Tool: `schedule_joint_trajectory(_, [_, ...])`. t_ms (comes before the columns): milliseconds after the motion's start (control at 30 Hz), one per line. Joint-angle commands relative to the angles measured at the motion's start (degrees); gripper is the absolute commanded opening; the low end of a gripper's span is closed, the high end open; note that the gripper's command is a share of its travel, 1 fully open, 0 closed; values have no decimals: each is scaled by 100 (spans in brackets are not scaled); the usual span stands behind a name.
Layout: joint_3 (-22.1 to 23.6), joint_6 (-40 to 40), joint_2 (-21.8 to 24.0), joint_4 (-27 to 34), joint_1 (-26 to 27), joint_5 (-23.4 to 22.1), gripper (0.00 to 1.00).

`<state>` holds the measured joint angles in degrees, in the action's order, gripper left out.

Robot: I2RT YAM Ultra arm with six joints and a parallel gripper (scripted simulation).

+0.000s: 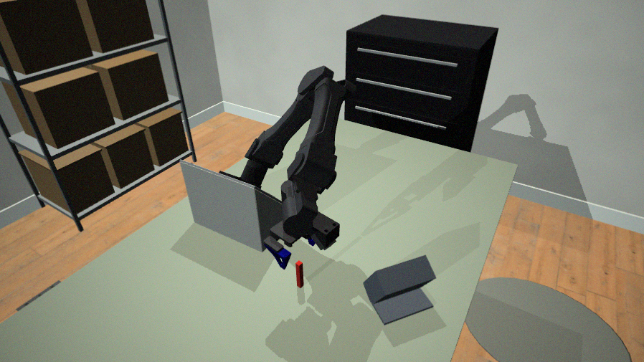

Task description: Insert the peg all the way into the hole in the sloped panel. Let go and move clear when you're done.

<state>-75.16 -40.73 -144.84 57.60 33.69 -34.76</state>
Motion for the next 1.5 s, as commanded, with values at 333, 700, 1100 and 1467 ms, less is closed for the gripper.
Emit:
schedule_joint_trajectory(333, [131,148,-32,-378,-115,-151,100])
schedule_joint_trajectory(700, [271,308,-167,-742,-278,-245,100])
schedule_joint_trajectory(1100, [309,331,-184,-773,-388,-208,77])
schedule_joint_trajectory(1467, [309,331,-184,-773,-389,-208,0])
